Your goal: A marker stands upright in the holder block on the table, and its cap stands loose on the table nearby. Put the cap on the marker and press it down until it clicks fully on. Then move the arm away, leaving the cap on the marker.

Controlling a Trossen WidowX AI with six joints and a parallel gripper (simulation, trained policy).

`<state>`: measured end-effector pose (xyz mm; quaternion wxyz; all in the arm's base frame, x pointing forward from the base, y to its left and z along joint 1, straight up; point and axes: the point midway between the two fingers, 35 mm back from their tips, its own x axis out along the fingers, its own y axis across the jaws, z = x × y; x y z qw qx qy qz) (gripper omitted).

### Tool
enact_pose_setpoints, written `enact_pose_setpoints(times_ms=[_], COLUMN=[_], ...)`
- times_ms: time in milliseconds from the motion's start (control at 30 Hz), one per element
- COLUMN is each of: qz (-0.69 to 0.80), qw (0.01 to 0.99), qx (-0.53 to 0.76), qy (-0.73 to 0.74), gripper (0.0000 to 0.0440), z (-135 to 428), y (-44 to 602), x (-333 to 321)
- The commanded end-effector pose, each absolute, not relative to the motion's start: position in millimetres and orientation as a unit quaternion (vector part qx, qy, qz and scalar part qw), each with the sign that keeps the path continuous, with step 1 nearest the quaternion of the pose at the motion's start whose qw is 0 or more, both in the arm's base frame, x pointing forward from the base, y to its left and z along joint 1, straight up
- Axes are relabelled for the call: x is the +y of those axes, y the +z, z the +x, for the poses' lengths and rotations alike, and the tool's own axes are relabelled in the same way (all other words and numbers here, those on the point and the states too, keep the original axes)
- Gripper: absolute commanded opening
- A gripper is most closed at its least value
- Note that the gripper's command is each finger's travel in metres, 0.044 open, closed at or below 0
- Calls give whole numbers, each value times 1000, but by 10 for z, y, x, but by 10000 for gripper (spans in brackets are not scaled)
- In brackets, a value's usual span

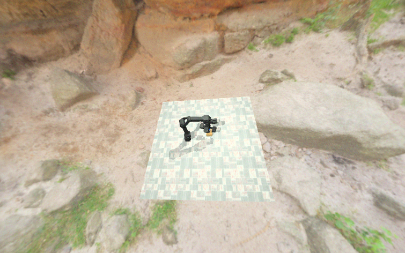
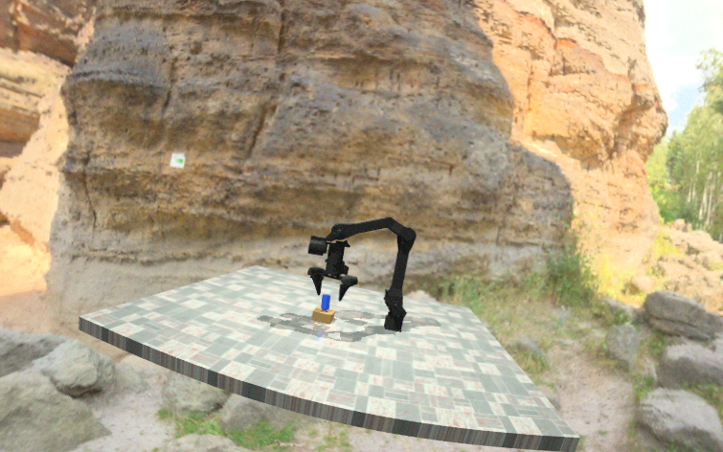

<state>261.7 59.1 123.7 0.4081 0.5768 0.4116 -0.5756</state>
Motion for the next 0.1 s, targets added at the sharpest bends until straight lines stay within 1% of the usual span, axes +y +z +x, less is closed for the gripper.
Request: enact_pose_setpoints(times_ms=[0,67], qz=[586,590], qw=[415,416], qx=[407,406], qy=[-564,-561], gripper=[440,440], z=[2638,2638], y=[1369,1408], x=[586,582])
